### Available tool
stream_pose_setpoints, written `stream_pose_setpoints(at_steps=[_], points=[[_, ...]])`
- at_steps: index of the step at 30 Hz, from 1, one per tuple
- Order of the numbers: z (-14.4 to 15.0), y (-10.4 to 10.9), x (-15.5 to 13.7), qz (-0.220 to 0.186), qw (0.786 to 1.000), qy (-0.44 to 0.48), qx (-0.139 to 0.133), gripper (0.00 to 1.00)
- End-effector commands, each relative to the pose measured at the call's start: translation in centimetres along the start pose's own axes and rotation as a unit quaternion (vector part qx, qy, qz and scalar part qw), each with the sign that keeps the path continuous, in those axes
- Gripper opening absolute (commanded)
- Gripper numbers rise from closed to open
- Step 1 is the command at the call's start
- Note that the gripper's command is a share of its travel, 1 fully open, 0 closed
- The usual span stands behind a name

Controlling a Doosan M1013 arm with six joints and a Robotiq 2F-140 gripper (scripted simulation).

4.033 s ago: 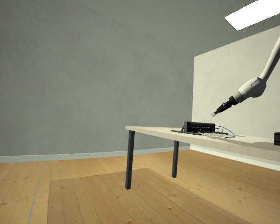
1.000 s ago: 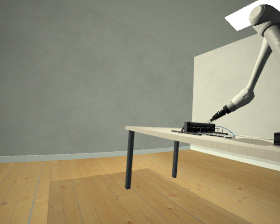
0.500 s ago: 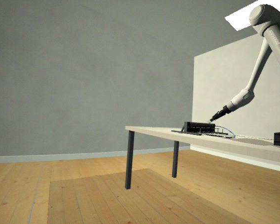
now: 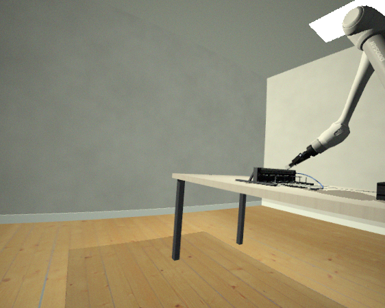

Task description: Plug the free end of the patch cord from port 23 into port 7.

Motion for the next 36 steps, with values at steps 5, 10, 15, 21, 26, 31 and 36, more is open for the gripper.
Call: stream_pose_setpoints(at_steps=[5,10,15,21,26,31,36], points=[[0.0,0.0,0.0,0.0,1.0,0.0,0.0,0.0],[0.0,0.0,0.0,0.0,1.0,0.0,0.0,0.0],[0.0,0.6,0.0,0.0,1.0,0.0,0.0,0.0],[0.0,4.0,0.0,0.0,1.0,0.0,0.0,0.0],[0.0,8.2,0.0,0.0,1.0,0.0,0.0,0.0],[0.0,11.3,0.0,0.0,1.0,0.0,0.0,0.0],[0.0,13.3,0.0,0.0,1.0,0.0,0.0,0.0]])
Point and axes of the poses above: the point where the finger pads meet when closed, its own y axis back along the fingers, its own z axis across the jaws, x = y × z, the point moved 9 cm from there along y, back along the fingers, and after that the axes turned 15 degrees about -y, right-handed, at the moved point
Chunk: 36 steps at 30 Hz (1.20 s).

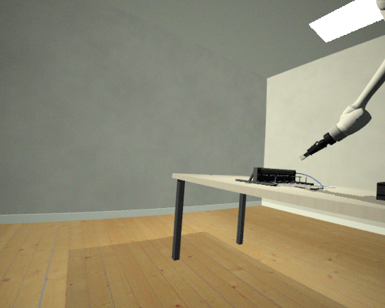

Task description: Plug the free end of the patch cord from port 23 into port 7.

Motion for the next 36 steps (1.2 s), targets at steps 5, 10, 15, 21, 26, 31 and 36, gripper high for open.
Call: stream_pose_setpoints(at_steps=[5,10,15,21,26,31,36], points=[[0.0,1.7,0.1,-0.001,1.0,0.0,0.002,0.0],[0.1,1.7,0.1,-0.001,1.0,0.0,0.002,0.0],[0.5,1.7,0.2,-0.001,1.0,0.0,0.002,0.0],[2.3,1.7,0.7,-0.001,1.0,0.0,0.002,0.0],[4.6,1.7,1.3,-0.001,1.0,0.0,0.002,0.0],[6.1,1.6,1.7,-0.001,1.0,0.0,0.002,0.0],[8.3,1.6,2.3,-0.001,1.0,0.0,0.002,0.0]])
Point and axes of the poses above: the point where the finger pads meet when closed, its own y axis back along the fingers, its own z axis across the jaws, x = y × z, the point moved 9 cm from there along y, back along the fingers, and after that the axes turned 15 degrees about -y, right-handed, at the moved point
